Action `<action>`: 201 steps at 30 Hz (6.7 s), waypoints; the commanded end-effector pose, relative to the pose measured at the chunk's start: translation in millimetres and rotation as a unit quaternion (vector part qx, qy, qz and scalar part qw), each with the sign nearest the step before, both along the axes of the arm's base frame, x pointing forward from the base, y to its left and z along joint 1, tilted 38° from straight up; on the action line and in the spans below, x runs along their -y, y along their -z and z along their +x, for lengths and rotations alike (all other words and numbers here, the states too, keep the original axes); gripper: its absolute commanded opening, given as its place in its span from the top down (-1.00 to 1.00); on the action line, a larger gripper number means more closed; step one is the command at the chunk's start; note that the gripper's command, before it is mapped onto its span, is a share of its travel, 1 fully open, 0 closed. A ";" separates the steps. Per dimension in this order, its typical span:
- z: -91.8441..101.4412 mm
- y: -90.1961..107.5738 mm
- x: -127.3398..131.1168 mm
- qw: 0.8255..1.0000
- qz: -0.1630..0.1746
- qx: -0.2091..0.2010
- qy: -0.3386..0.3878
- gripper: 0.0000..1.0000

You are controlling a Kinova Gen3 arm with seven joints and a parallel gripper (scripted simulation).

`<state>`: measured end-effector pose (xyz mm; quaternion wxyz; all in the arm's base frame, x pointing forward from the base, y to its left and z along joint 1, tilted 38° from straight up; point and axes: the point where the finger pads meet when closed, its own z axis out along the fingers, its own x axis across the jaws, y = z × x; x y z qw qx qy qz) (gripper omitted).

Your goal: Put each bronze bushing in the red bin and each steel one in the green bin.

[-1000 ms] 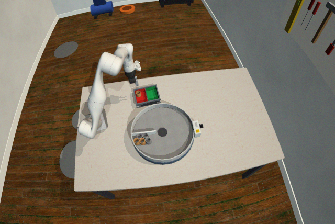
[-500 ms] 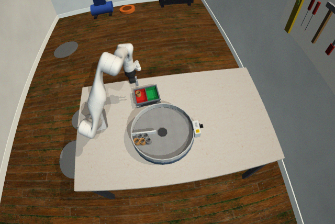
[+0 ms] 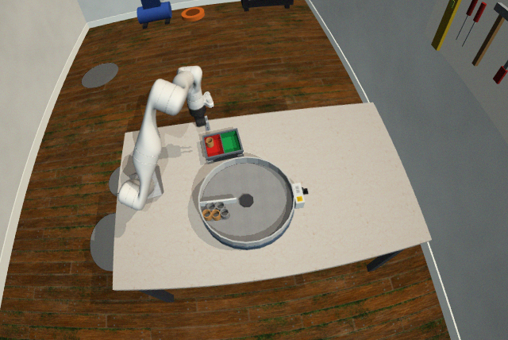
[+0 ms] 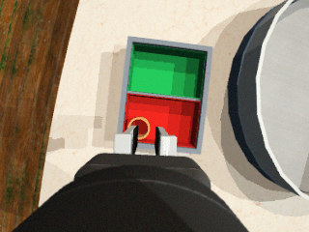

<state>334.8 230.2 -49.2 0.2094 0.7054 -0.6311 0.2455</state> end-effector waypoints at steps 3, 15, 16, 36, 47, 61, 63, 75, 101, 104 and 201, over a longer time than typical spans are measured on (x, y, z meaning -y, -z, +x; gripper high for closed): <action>0.1 -0.5 -1.0 1.000 0.001 0.000 0.000 0.05; 0.1 -0.5 -1.0 1.000 0.001 0.000 0.000 0.05; 0.1 -0.5 -1.0 1.000 0.001 0.000 0.000 0.05; 0.1 -0.5 -1.0 1.000 0.001 0.000 0.000 0.05; 0.8 -31.1 42.8 1.000 0.001 0.002 0.002 0.10; 1.7 -67.9 95.2 1.000 0.001 0.003 0.004 0.10; 2.0 -80.2 112.7 1.000 0.001 0.004 0.005 0.10; 2.9 -123.1 174.0 1.000 0.002 0.005 0.008 0.10; 5.0 -215.0 305.2 1.000 0.002 0.009 0.013 0.10; 5.0 -215.0 305.2 1.000 0.002 0.009 0.013 0.10; 64.3 -300.6 13.9 1.000 0.005 0.012 0.016 0.10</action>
